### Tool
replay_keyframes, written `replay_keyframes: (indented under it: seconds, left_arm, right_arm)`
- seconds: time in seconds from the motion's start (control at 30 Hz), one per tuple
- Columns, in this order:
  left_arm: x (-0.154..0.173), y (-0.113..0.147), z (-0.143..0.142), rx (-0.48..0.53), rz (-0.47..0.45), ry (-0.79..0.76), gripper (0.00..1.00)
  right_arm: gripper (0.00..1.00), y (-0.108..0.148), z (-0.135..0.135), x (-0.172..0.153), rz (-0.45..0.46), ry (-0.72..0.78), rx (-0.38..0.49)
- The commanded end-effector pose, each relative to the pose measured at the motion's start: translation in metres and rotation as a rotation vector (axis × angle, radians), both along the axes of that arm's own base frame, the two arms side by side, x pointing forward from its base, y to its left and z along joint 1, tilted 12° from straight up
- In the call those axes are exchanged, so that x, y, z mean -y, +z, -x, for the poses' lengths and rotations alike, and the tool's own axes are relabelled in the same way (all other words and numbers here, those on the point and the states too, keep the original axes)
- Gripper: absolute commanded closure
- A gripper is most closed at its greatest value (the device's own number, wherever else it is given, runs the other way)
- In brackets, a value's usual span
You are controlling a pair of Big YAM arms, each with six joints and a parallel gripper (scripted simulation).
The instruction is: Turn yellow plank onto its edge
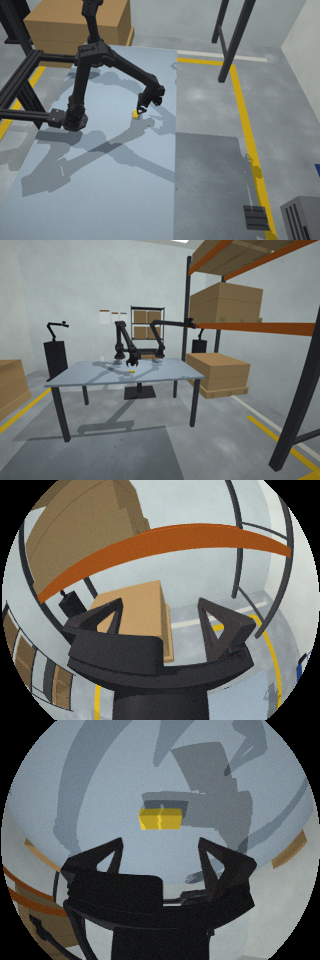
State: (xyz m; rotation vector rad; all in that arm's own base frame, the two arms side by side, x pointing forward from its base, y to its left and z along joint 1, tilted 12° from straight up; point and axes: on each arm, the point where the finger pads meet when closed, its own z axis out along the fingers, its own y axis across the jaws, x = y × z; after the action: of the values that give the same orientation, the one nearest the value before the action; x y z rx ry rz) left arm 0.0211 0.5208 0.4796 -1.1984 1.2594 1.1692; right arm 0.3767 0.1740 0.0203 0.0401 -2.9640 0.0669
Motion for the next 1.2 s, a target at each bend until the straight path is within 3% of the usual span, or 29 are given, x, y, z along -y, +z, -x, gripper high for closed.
replay_keyframes:
  seconds: [0.0,0.33,0.4,1.17]
  left_arm:
    - [-0.009,0.041,0.008,0.011,-0.072,0.017,0.00]
    - [-0.009,0.041,0.008,0.011,-0.072,0.017,0.00]
    - [-0.009,0.041,0.008,0.011,-0.072,0.017,0.00]
    - [-0.009,0.041,0.008,0.011,-0.072,0.017,0.00]
  right_arm:
    - [0.00,-0.010,0.001,-0.002,0.000,0.021,-0.004]
    - [0.00,-0.040,0.008,-0.003,0.000,0.022,-0.005]
    - [0.00,-0.017,-0.011,-0.010,-0.028,0.019,0.059]
    - [0.00,-0.024,-0.005,-0.008,-0.016,0.018,0.031]
